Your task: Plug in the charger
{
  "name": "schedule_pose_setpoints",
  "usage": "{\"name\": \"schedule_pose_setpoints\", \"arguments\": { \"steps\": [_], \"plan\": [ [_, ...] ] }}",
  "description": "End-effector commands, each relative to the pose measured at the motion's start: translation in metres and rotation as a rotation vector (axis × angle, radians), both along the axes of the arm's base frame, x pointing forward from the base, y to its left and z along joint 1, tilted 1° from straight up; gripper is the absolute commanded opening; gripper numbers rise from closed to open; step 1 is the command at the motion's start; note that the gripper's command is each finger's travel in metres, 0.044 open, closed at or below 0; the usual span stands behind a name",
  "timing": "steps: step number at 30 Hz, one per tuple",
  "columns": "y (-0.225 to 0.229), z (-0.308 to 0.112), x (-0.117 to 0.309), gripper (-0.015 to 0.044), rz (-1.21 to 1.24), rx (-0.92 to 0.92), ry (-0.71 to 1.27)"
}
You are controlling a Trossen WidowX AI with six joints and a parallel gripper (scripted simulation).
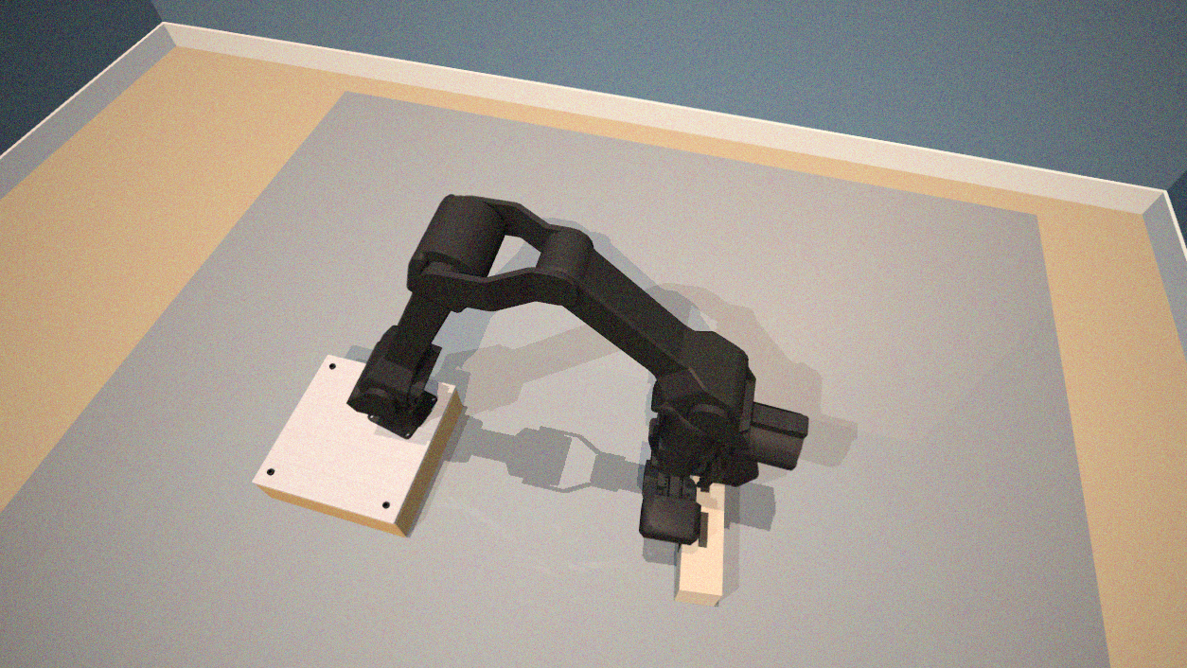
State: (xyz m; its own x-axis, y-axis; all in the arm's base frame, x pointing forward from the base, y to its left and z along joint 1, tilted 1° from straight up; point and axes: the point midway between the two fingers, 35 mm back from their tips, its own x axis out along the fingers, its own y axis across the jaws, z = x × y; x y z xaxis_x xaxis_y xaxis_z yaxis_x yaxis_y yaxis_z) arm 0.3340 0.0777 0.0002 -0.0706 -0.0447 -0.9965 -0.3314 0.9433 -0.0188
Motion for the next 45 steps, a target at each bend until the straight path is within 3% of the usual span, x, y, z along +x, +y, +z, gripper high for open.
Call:
{"name": "schedule_pose_setpoints", "arguments": {
  "steps": [1, 13, 30, 45],
  "plan": [
    [0.0029, 0.0007, 0.0062, 0.0000, 0.000, 0.010, -0.027],
    [0.0000, 0.0002, 0.0001, 0.0000, 0.000, 0.000, -0.001],
    [0.0000, 0.0002, 0.0000, 0.0440, 0.000, 0.000, -0.001],
    [-0.0012, 0.0001, -0.0035, 0.0440, 0.000, 0.003, -0.009]
  ]
}}
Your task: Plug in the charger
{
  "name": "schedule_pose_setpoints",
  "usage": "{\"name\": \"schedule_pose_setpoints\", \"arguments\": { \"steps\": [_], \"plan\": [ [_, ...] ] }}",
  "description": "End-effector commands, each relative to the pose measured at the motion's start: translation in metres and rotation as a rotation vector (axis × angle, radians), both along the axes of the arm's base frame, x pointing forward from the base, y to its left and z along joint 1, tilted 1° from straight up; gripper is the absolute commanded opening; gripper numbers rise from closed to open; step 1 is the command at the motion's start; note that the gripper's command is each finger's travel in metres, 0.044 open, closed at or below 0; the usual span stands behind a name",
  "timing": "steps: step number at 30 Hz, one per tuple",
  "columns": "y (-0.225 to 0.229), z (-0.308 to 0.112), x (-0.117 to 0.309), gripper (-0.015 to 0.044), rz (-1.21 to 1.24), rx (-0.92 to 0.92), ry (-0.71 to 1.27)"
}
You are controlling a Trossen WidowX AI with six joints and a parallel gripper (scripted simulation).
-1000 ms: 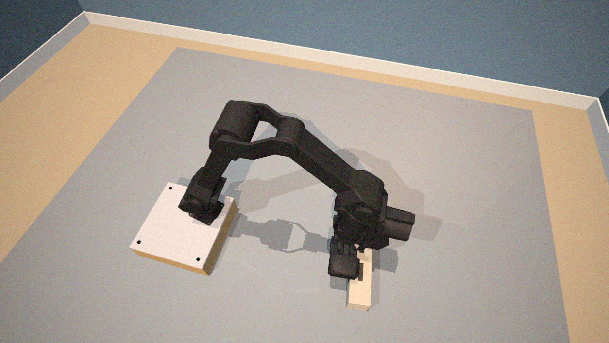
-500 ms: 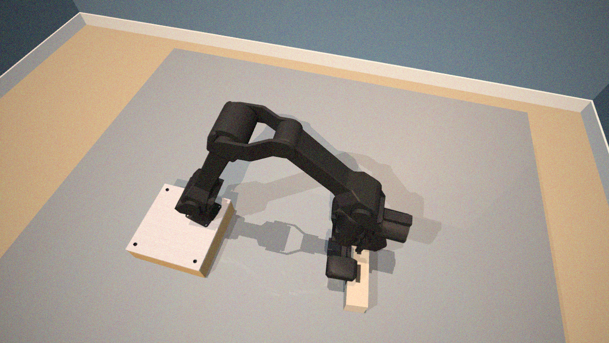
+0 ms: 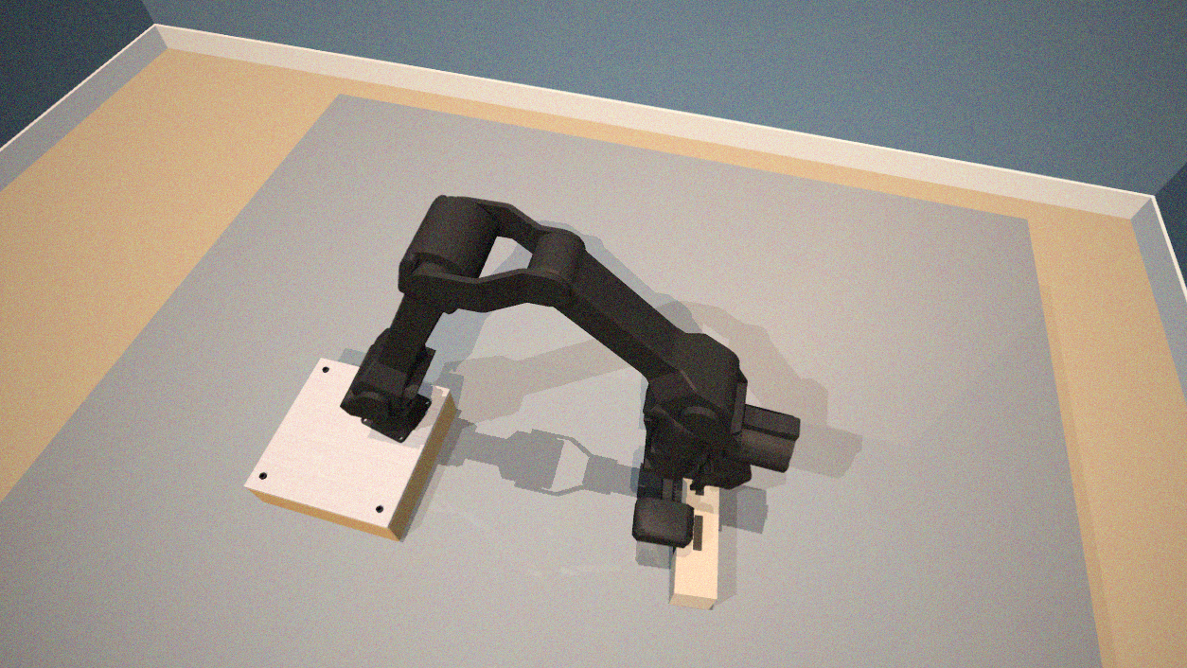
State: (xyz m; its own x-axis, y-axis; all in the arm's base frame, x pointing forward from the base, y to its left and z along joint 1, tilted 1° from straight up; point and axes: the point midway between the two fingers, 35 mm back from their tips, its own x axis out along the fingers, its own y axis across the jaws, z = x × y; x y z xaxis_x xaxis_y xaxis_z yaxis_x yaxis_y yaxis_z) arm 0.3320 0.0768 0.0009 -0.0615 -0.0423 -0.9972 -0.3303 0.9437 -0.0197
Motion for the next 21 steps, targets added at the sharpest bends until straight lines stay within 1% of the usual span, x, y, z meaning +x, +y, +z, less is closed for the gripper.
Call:
{"name": "schedule_pose_setpoints", "arguments": {
  "steps": [1, 21],
  "plan": [
    [-0.0005, -0.0006, -0.0018, 0.0440, 0.001, 0.001, 0.000],
    [-0.0023, -0.0008, -0.0069, 0.0440, 0.001, 0.005, -0.010]
  ]
}}
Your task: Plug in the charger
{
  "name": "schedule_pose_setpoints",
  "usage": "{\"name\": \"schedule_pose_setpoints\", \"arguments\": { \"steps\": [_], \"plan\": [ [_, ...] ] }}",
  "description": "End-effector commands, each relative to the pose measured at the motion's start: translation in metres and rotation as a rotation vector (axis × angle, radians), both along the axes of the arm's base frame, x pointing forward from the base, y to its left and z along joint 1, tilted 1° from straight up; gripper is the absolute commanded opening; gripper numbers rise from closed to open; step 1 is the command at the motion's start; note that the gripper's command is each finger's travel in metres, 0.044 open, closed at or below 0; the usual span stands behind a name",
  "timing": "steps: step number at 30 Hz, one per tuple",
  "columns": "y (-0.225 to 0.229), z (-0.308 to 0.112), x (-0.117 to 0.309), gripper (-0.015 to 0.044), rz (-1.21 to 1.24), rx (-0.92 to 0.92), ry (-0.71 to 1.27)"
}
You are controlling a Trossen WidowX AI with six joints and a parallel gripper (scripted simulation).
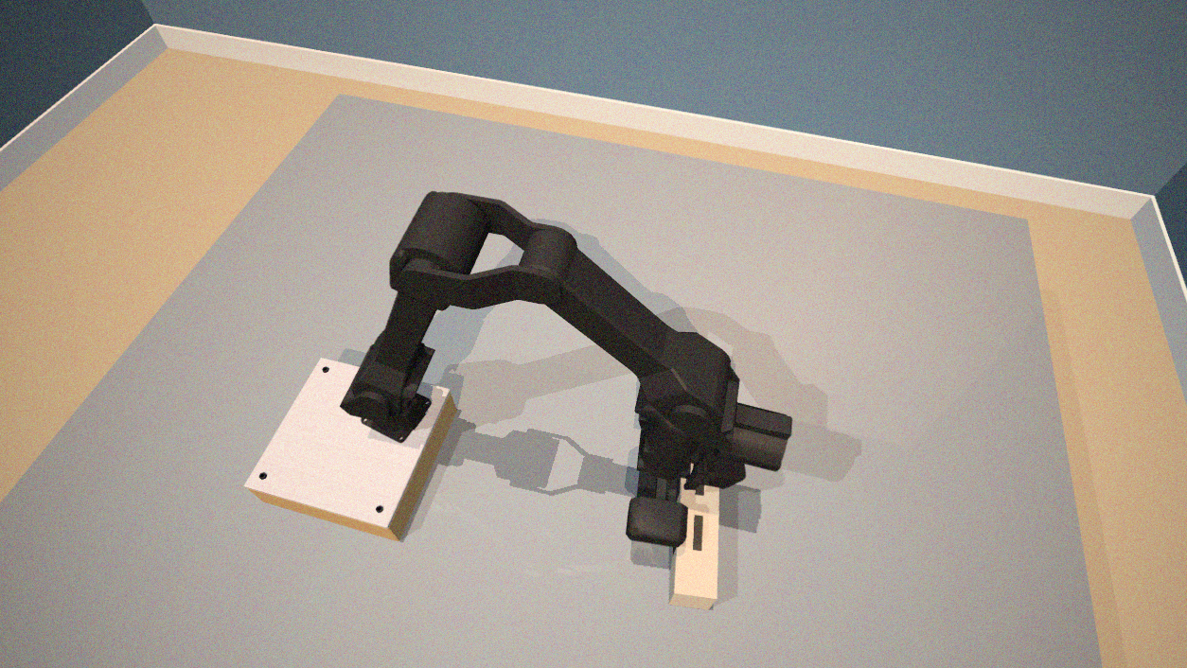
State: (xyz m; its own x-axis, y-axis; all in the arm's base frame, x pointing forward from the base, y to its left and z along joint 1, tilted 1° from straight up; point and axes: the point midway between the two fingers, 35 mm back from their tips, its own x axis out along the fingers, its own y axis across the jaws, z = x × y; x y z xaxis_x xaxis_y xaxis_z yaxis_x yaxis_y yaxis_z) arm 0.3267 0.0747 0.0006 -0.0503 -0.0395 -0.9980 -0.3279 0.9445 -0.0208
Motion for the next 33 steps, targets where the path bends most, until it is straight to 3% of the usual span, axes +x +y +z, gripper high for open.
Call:
{"name": "schedule_pose_setpoints", "arguments": {
  "steps": [1, 33],
  "plan": [
    [0.000, -0.001, -0.002, 0.0440, 0.003, 0.003, 0.000],
    [-0.009, 0.000, -0.025, 0.0440, 0.003, 0.004, -0.002]
  ]
}}
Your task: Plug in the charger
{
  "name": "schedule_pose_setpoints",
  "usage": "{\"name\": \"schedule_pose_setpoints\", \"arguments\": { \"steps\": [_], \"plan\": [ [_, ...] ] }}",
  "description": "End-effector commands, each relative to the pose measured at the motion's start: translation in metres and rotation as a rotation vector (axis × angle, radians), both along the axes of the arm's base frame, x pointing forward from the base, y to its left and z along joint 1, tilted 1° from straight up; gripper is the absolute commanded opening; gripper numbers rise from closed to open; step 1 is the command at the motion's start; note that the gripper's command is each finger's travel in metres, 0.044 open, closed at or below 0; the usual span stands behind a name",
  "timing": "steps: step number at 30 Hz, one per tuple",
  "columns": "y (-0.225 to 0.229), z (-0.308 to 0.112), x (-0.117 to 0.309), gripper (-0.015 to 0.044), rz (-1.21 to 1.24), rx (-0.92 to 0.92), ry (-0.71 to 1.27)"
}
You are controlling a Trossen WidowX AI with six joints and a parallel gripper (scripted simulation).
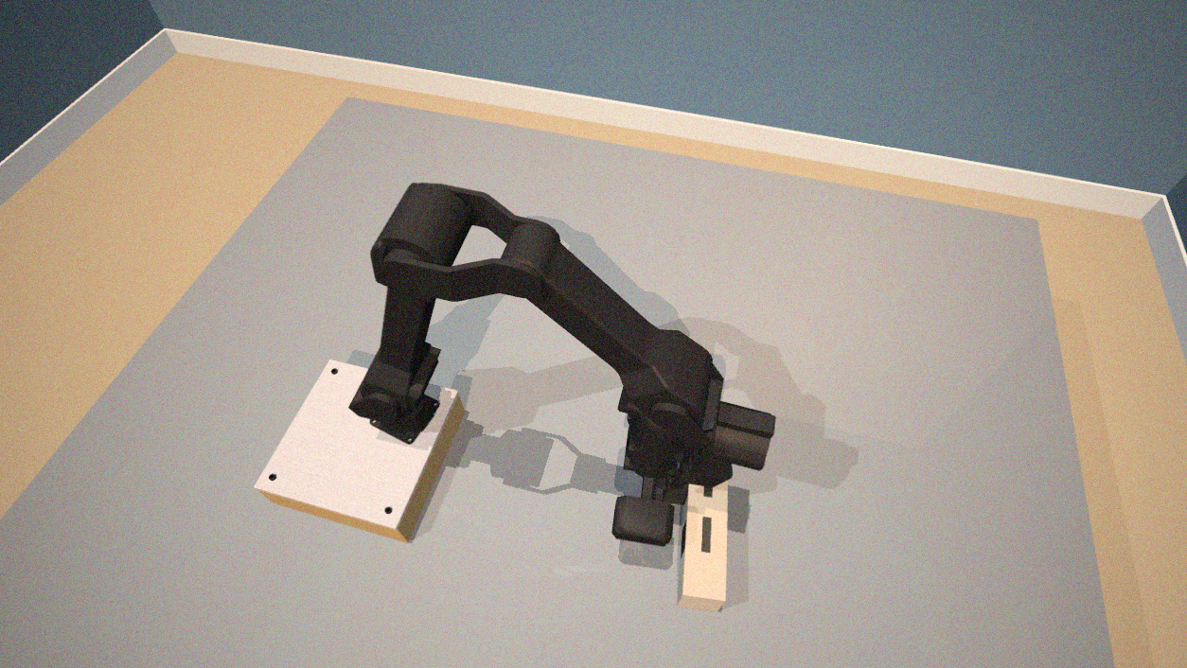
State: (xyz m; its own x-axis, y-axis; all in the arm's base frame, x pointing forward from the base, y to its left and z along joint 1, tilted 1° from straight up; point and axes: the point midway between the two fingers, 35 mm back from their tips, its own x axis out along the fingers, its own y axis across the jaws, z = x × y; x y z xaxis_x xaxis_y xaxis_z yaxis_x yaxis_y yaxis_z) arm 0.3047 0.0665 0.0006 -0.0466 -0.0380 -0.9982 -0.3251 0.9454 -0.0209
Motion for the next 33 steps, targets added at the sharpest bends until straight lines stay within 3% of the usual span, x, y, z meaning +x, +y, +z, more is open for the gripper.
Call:
{"name": "schedule_pose_setpoints", "arguments": {
  "steps": [1, 33],
  "plan": [
    [-0.001, 0.000, -0.004, 0.0440, 0.006, 0.002, 0.002],
    [-0.011, -0.001, -0.033, 0.0440, -0.002, 0.002, -0.005]
  ]
}}
